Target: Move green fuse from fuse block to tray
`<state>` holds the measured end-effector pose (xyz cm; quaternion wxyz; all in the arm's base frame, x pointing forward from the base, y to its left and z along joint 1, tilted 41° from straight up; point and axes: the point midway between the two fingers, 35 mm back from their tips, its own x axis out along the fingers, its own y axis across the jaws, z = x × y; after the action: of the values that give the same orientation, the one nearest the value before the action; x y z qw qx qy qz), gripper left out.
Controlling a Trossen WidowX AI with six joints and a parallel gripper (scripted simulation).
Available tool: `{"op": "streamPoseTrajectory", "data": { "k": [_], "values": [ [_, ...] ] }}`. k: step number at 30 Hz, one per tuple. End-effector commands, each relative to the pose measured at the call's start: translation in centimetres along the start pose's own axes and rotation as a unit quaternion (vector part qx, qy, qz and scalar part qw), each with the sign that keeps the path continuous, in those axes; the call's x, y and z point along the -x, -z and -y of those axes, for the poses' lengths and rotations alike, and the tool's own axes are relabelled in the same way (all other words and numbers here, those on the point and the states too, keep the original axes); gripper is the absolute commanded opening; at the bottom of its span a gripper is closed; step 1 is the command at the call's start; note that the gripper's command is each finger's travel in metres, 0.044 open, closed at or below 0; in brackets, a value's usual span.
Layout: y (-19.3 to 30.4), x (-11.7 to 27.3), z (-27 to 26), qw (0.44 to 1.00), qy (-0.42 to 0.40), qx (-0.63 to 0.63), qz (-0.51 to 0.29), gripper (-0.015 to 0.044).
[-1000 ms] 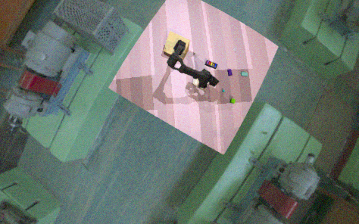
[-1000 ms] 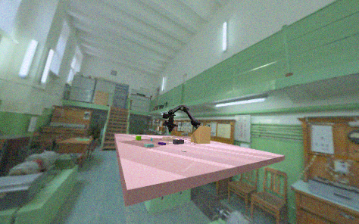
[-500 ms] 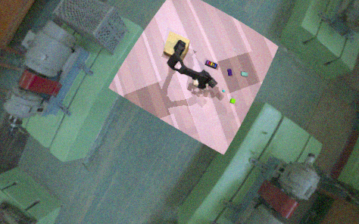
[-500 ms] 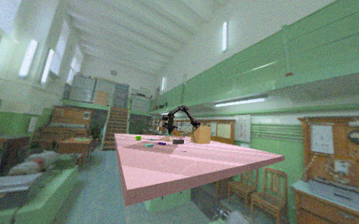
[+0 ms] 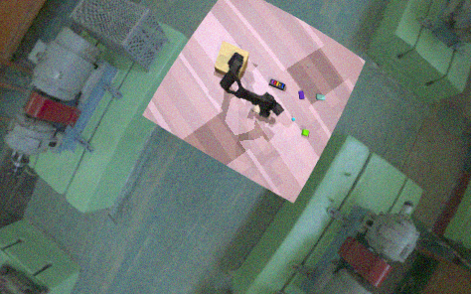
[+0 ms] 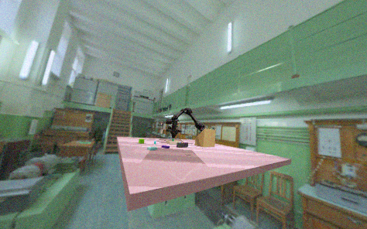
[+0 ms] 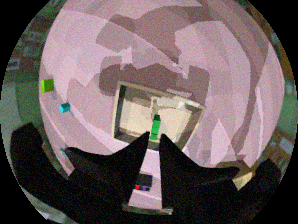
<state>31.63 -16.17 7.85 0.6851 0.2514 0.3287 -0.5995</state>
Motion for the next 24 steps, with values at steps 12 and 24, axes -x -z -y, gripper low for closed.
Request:
{"op": "streamPoseTrajectory", "data": {
  "k": [12,24],
  "values": [
    [0.2,3.7,-0.1,1.000,-0.001,0.003,-0.003,0.0330],
    [0.4,3.4,0.0,1.000,0.001,0.006,-0.005,0.0330]
  ]
}}
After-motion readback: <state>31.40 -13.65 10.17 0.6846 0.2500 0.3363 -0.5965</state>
